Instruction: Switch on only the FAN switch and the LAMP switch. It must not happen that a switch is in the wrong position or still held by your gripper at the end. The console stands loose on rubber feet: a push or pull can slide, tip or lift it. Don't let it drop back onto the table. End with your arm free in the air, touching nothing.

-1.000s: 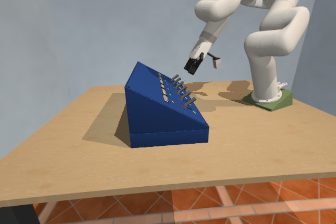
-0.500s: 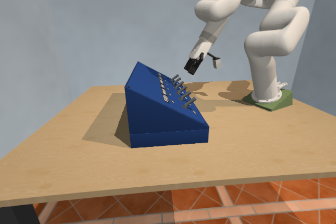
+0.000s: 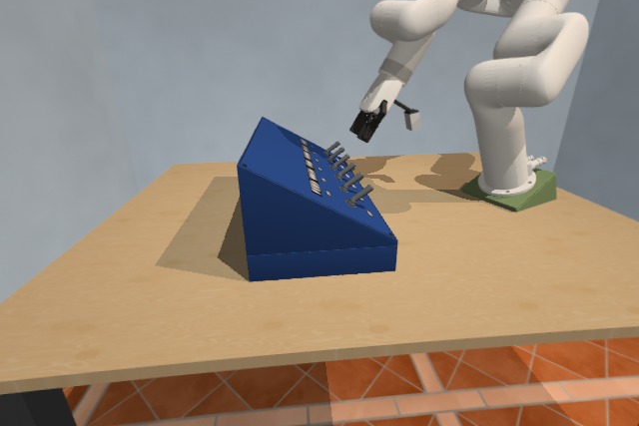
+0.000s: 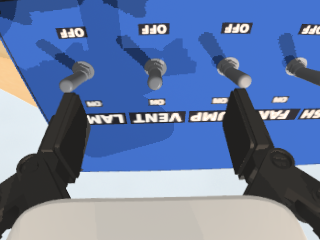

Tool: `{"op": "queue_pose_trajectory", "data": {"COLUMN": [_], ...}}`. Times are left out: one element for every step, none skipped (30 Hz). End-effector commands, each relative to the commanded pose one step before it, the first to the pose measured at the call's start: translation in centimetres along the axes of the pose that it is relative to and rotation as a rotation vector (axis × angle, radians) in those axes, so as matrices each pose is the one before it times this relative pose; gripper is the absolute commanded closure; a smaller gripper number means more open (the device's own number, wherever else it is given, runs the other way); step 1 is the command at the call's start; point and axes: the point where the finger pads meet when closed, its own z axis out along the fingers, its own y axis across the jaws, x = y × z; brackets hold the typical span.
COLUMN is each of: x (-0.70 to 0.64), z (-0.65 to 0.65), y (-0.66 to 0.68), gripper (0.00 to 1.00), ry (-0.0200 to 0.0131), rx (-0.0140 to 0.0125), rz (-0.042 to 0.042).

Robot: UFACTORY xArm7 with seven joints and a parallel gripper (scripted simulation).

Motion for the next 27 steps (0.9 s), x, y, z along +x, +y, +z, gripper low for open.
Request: {"op": "queue_pose_trajectory", "data": {"x": [-0.111,0.0,0.0,0.0,-0.001,-0.001,0.0,0.0,0.0,0.0,0.002,-0.002,0.0,0.0,0.0,0.0,0.002,-0.002,0.0,0.001,-0.001,-0.001,0.0,0.001,0.001,0.0,0.0], "z": [-0.047,0.0,0.0,0.0,0.0,0.0,0.0,0.0,0.0,0.0,0.001,-0.001,0.0,0.0,0.0,0.0,0.001,-0.001,0.0,0.001,0.0,0.0,0.0,0.0,0.0,0.0,0.0], "y": [-0.04,-0.001,-0.008,-0.022,-0.04,-0.062,-0.086,-0.113,0.0,0.0,-0.141,-0.17,-0.199,-0.227,-0.254,-0.279,-0.301,-0.323,-0.34,-0.354,-0.365,-0.372,-0.374,-0.371,-0.364,0.0,0.0], "gripper": [0.0,0.0,0.0,0.0,0.0,0.0,0.0,0.0,0.0,0.0,0.0,0.0,0.0,0.0,0.0,0.0,0.0,0.0,0.0,0.0,0.0,0.0,0.0,0.0,0.0,0.0,0.0], "ry": [-0.00209,0.0,0.0,-0.00001,-0.00001,-0.00001,-0.00001,0.0,0.0,0.0,0.00003,-0.00003,0.00001,0.0,0.0,-0.00001,0.00003,-0.00003,0.0,0.00002,-0.00001,-0.00002,0.0,0.00001,0.00001,0.0,0.0], "rx": [0.00119,0.0,0.0,0.0,0.0,0.0,0.0,0.0,0.0,0.0,0.00001,-0.00001,0.0,0.0,0.0,0.0,0.00001,-0.00001,0.0,0.0,0.0,0.0,0.0,0.0,0.0,0.0,0.0], "rz": [-0.00024,0.0,0.0,0.0,0.0,0.0,0.0,0.0,0.0,0.0,0.00001,-0.00001,0.0,0.0,0.0,0.0,0.00001,-0.00001,0.0,0.0,0.0,0.0,0.0,0.0,0.0,0.0,0.0]}}
